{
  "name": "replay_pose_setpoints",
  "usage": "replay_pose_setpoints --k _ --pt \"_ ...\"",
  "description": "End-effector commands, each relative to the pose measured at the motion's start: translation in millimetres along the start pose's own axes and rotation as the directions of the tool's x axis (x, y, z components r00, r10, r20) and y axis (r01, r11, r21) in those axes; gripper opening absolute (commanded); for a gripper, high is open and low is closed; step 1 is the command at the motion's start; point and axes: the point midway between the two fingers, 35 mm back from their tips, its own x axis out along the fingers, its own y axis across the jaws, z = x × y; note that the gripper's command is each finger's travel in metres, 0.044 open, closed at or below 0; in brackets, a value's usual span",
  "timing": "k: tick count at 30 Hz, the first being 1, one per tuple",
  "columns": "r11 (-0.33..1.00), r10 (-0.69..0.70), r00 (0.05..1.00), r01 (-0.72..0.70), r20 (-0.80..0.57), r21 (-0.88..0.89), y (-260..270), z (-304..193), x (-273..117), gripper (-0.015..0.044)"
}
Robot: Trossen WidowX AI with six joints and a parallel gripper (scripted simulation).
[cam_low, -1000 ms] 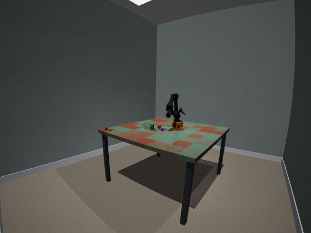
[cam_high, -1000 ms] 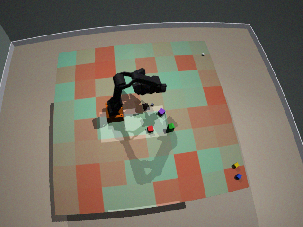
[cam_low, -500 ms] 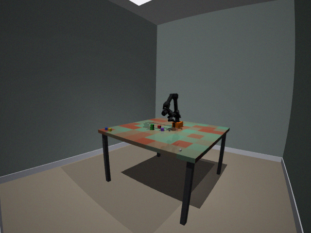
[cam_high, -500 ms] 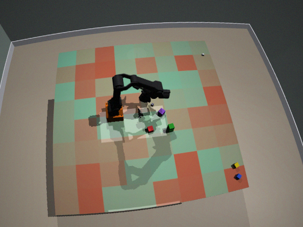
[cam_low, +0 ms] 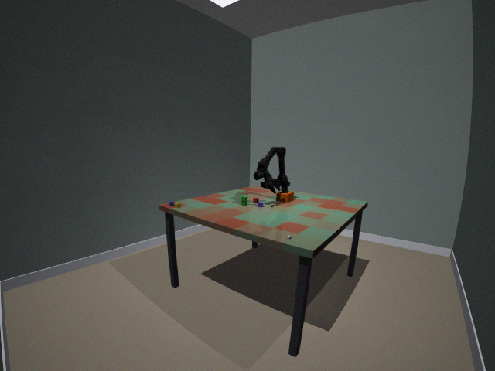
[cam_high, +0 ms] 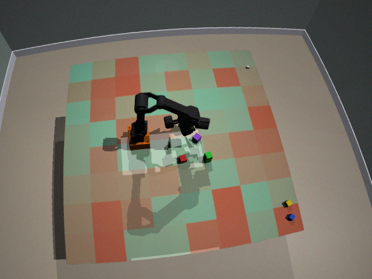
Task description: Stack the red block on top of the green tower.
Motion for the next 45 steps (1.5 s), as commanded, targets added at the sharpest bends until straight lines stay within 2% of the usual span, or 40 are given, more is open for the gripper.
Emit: replay_pose_setpoints --k 1,10,21,28,35,45 --pt "0.982 0.029 0.997 -0.014 0.073 -0.187 1 18 -10 0.0440" --pt "0.842 0.068 0.972 0.064 0.223 -0.535 -2 55 -31 0.0440" --pt "0.533 0.084 0.912 0.300 0.403 -0.791 -12 99 -61 0.0440" --pt "0.287 0.073 0.857 0.472 0.510 -0.834 -22 125 -82 0.0440" --pt "0.030 0.047 0.794 0.605 0.606 -0.795 -35 149 -104 0.0440" --pt "0.005 0.044 0.787 0.615 0.615 -0.788 -36 153 -105 0.0440"
